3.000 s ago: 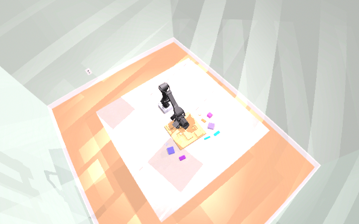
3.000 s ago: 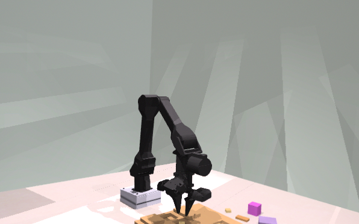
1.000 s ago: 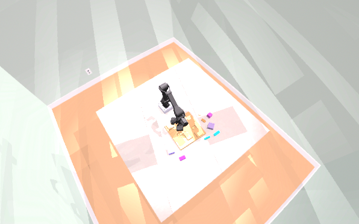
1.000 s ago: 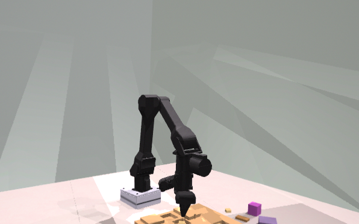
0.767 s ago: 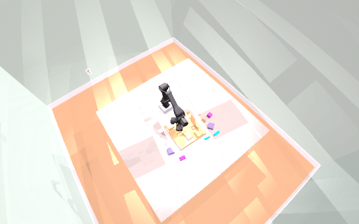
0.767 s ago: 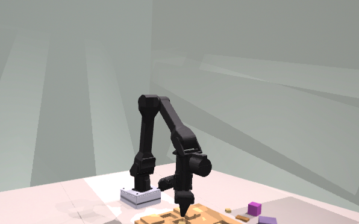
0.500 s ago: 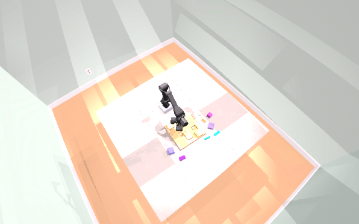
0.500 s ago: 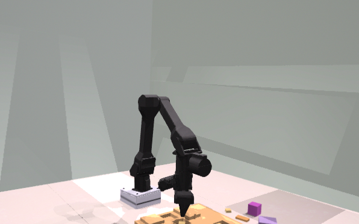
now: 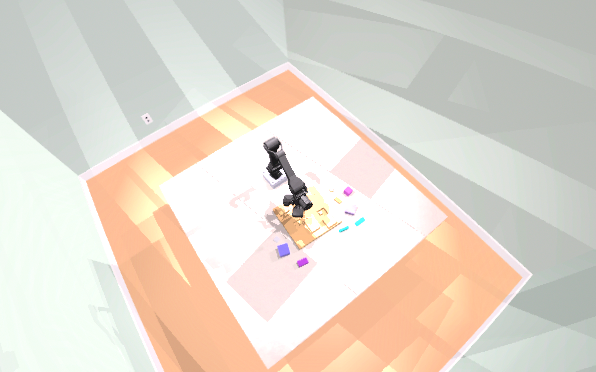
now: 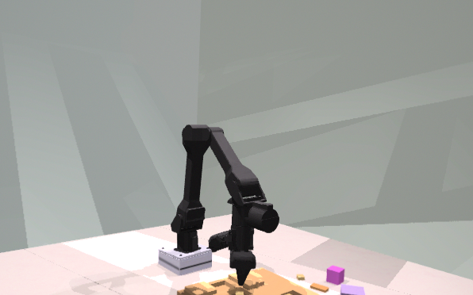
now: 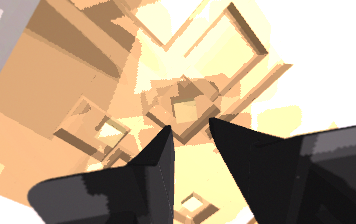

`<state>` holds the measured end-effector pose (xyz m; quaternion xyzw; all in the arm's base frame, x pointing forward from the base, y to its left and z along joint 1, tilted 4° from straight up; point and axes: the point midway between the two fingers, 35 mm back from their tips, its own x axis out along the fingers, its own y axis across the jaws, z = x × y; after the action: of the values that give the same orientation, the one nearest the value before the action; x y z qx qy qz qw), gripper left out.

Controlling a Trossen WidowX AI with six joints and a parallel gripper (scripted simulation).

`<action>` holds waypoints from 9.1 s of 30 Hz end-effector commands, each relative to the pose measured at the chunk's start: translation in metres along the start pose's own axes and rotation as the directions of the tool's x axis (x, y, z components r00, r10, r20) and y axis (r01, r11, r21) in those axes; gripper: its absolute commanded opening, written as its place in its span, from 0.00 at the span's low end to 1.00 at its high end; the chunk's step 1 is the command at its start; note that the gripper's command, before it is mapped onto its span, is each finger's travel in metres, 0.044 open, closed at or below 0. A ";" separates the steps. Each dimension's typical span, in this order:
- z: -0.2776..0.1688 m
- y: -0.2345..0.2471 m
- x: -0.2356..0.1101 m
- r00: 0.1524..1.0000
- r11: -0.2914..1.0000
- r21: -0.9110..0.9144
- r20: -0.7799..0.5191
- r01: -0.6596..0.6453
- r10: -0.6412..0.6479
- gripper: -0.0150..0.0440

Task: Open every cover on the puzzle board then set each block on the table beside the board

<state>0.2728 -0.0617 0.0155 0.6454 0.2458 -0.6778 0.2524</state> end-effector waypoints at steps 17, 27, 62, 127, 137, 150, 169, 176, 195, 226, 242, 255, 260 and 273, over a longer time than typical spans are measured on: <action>0.002 0.000 0.018 1.000 1.000 0.005 0.004 0.000 0.000 0.50; 0.002 0.000 0.023 1.000 1.000 0.005 0.004 0.000 0.000 0.50; 0.000 0.002 0.032 1.000 1.000 0.008 -0.002 -0.002 0.002 0.40; -0.004 -0.003 -0.063 1.000 1.000 0.005 0.003 0.000 0.000 0.39; -0.035 -0.023 -0.064 1.000 1.000 0.005 -0.002 0.000 0.000 0.39; -0.071 -0.055 -0.065 1.000 1.000 0.005 -0.007 0.002 -0.002 0.39; -0.115 -0.113 -0.066 1.000 1.000 0.005 -0.010 0.007 -0.007 0.39; -0.128 -0.137 -0.066 1.000 1.000 0.004 -0.010 0.009 -0.009 0.39; -0.150 -0.203 -0.066 1.000 1.000 0.004 -0.007 0.015 -0.015 0.39; -0.155 -0.203 -0.017 1.000 1.000 0.004 -0.008 0.015 -0.015 0.39; -0.154 -0.204 0.009 1.000 1.000 0.004 -0.007 0.016 -0.015 0.39; -0.152 -0.204 0.030 1.000 1.000 0.004 -0.007 0.016 -0.016 0.39; -0.151 -0.205 0.038 1.000 1.000 0.004 -0.007 0.016 -0.016 0.39; -0.152 -0.204 0.039 1.000 1.000 -0.001 -0.013 0.012 -0.012 0.61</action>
<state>0.2511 0.1909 -0.0295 0.6480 0.2516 -0.6751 0.2471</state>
